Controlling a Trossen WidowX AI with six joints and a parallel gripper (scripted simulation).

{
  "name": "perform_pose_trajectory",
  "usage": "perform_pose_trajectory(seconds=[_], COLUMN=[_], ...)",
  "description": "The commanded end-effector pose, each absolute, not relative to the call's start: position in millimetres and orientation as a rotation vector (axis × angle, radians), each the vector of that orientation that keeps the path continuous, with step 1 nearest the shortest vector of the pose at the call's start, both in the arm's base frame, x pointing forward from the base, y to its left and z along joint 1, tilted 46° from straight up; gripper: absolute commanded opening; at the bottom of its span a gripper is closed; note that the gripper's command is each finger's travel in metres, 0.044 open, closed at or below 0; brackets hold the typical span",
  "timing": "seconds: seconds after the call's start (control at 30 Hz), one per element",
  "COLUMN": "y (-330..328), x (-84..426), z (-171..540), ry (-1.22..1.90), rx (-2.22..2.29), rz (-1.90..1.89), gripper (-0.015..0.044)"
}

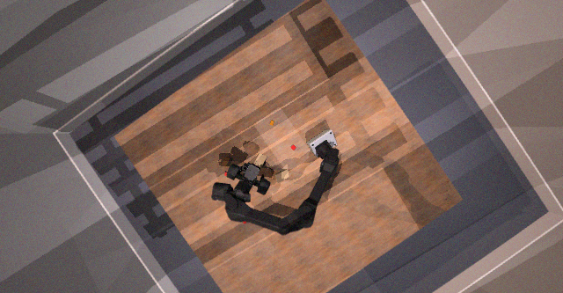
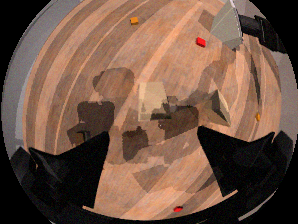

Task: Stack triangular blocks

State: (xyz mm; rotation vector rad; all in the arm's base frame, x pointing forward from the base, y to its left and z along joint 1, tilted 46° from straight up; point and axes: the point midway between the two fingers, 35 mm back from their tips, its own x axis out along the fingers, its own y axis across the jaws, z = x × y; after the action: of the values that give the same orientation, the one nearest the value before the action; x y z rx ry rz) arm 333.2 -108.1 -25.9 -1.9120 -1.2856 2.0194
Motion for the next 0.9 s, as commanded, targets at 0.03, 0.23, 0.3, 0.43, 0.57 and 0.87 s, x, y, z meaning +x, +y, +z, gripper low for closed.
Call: perform_pose_trajectory(seconds=[0.03, 0.23, 0.3, 0.43, 0.57, 0.87], y=[-105, -105, -104, -101, -97, -90], x=[342, 342, 342, 341, 339, 336], z=[-16, -16, -18, -24, -29, -42], ry=[-1.317, -1.317, -1.317, -1.317, -1.317, -1.317], rx=[-1.821, -1.821, -1.821, -1.821, -1.822, -1.822], rz=[2.155, 2.155, 2.155, 2.154, 2.154, 2.154], gripper=[0.0440, 0.0440, 0.0440, 0.0440, 0.0440, 0.0440])
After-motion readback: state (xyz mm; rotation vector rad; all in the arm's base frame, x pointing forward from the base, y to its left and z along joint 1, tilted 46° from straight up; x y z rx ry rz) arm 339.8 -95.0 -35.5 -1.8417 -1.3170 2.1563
